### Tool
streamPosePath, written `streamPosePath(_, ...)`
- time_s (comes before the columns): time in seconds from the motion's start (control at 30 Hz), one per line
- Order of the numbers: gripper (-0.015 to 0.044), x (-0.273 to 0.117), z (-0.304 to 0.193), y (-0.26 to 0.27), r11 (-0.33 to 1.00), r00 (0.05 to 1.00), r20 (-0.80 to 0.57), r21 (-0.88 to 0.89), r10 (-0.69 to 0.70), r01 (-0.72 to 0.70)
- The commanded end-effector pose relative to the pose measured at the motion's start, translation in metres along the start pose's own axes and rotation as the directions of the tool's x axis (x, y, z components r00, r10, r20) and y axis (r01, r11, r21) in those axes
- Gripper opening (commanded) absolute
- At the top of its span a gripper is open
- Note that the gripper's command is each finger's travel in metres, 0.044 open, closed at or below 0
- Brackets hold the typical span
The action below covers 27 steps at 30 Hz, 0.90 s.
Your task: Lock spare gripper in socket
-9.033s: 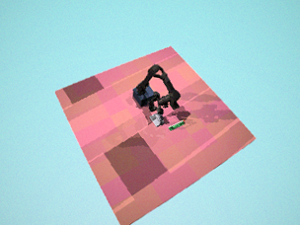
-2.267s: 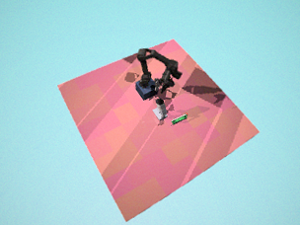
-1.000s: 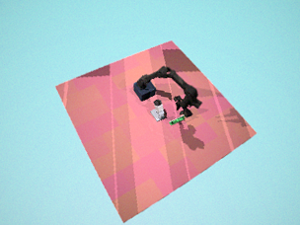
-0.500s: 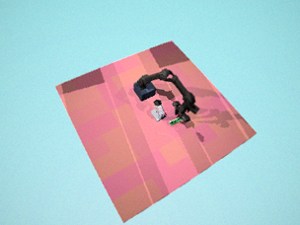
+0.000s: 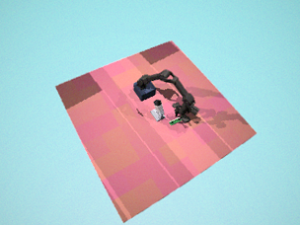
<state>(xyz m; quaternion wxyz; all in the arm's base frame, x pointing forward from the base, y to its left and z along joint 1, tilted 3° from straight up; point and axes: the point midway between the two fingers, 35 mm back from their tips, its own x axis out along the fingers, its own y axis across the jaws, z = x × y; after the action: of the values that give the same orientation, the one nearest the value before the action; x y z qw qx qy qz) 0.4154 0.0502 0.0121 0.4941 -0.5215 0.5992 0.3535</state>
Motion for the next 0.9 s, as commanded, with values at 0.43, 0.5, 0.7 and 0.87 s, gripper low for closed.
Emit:
streamPosePath(0.43, 0.018, 0.029, 0.009, 0.002, 1.0, 1.0, 0.001, -0.004, 0.009, -0.009)
streamPosePath(0.5, 0.018, 0.033, 0.009, 0.003, 1.0, 1.0, 0.001, -0.004, 0.009, -0.009)
streamPosePath(0.7, 0.018, 0.035, 0.01, 0.003, 1.0, 1.0, 0.001, -0.004, 0.009, -0.009)
streamPosePath(0.87, 0.0127, 0.035, 0.01, 0.003, 1.0, 1.0, 0.001, -0.004, 0.009, -0.009)
